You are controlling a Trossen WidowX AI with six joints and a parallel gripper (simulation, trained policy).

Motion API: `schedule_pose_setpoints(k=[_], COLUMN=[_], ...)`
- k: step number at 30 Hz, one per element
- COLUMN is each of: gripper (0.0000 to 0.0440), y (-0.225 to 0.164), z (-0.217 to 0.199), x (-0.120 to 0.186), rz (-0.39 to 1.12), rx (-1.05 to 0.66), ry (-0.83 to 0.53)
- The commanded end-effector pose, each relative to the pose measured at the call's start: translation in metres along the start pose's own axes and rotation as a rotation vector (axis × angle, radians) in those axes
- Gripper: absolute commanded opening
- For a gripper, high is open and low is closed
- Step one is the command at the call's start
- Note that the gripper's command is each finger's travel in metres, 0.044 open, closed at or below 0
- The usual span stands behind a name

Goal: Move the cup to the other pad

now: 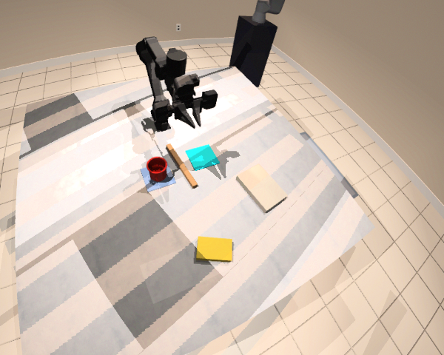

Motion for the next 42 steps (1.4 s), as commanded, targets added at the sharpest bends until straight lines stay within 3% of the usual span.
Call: schedule_pose_setpoints(k=[1, 42], gripper=[0.0065, 0.0105], y=[0.002, -0.004], z=[0.003, 0.017], x=[-0.002, -0.024], rz=[0.046, 0.749], rx=[-0.017, -0.030], ry=[0.004, -0.064])
Point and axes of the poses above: the point midway between the two fingers, 35 mm back from their tips, its own x axis back along the fingers, its own z axis across the jaws, y = z × x, the point moved 9 cm from there along x, back along the fingers, and after that the axes turned 2 degrees about -x, right-handed, at the moved point
